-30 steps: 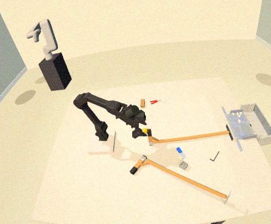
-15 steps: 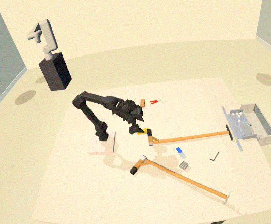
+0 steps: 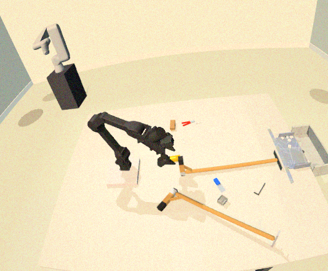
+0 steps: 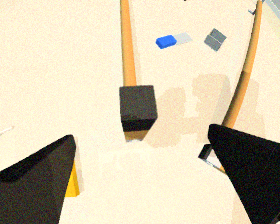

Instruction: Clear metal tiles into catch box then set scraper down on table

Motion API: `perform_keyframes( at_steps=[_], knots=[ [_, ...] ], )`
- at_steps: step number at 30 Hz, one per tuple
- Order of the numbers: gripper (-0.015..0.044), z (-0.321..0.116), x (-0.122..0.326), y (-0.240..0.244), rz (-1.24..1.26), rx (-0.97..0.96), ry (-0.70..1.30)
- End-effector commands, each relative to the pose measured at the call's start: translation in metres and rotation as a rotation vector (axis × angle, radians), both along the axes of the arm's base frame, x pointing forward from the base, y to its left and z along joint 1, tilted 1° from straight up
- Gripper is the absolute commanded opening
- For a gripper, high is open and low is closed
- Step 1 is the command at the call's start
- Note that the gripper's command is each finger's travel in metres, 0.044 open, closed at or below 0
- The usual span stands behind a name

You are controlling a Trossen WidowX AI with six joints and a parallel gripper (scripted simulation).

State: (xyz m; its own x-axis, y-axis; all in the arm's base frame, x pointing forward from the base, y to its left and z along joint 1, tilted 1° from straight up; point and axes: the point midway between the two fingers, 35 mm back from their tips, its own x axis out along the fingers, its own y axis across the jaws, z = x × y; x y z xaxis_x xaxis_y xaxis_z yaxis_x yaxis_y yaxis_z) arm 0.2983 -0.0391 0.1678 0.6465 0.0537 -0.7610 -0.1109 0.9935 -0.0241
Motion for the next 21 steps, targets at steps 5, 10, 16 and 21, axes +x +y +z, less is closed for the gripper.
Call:
perform_keyframes(
  at_steps=[5, 10, 16, 21],
  knots=[
    [0.0440, -0.010, 0.005, 0.001, 0.006, 0.001, 0.006],
    [0.0440, -0.016, 0.011, 0.001, 0.006, 0.001, 0.005],
    [0.0440, -0.023, 0.018, 0.001, 0.006, 0.001, 0.005],
    [0.0440, -0.029, 0.023, 0.001, 0.006, 0.001, 0.004]
  ],
)
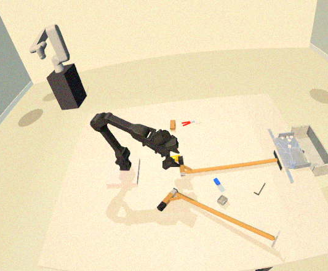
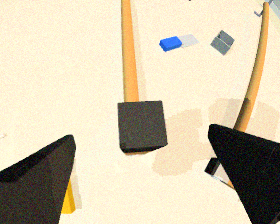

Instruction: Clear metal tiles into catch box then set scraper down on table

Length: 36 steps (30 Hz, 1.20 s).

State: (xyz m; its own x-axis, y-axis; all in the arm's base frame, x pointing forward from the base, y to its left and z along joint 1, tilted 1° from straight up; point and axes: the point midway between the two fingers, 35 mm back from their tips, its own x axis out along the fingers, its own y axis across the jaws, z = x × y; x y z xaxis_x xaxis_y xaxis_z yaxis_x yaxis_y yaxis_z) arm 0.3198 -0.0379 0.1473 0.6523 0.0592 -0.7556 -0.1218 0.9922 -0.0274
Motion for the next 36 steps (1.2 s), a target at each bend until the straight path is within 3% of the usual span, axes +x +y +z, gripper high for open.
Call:
perform_keyframes(
  at_steps=[1, 31, 36],
  knots=[
    [0.0440, -0.010, 0.003, 0.000, -0.006, 0.003, 0.013],
    [0.0440, -0.045, 0.028, 0.004, -0.006, 0.004, 0.010],
    [0.0309, -0.039, 0.029, 0.004, 0.000, 0.002, 0.000]
  ],
)
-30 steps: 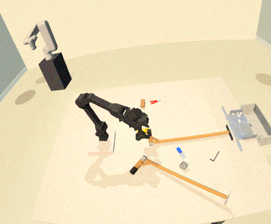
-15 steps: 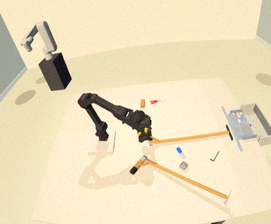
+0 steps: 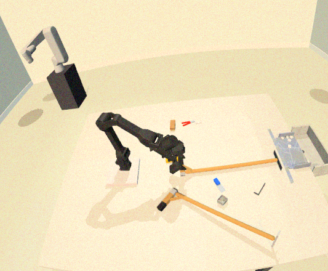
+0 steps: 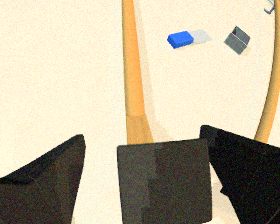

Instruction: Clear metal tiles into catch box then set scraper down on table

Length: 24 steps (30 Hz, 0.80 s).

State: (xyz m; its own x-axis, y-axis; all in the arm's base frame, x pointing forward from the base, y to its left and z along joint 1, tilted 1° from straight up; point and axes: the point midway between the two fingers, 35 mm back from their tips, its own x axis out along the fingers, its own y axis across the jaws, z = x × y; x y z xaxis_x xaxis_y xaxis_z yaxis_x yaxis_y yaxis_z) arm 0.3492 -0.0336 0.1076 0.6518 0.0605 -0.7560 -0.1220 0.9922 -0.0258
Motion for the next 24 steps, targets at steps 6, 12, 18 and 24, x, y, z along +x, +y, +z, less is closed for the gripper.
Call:
perform_keyframes(
  at_steps=[6, 12, 18, 24],
  knots=[
    [0.0151, 0.0003, 0.0000, 0.0000, 0.000, 0.000, 0.000],
    [0.0072, 0.0003, 0.0000, 0.0000, 0.000, 0.000, 0.000],
    [0.0000, 0.0006, -0.0001, 0.0000, 0.000, 0.000, 0.000],
    [0.0000, 0.0021, -0.0002, 0.0009, 0.000, 0.000, 0.000]
  ],
)
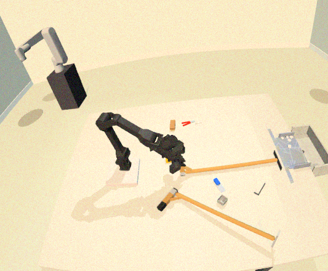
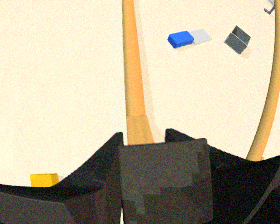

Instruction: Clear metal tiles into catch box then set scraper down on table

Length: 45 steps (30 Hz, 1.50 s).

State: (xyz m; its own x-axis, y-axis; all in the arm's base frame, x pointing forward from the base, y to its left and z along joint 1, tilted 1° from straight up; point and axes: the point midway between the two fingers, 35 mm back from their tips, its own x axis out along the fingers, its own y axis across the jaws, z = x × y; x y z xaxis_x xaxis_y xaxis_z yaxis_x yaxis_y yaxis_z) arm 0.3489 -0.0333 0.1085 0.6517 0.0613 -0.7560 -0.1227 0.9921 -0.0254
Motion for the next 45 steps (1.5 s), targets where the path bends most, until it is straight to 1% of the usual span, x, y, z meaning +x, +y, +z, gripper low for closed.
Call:
perform_keyframes(
  at_steps=[1, 45],
  knots=[
    [0.0000, 0.001, 0.000, 0.001, 0.000, 0.000, 0.000],
    [0.0000, 0.000, -0.008, 0.059, -0.003, 0.005, 0.012]
  ],
)
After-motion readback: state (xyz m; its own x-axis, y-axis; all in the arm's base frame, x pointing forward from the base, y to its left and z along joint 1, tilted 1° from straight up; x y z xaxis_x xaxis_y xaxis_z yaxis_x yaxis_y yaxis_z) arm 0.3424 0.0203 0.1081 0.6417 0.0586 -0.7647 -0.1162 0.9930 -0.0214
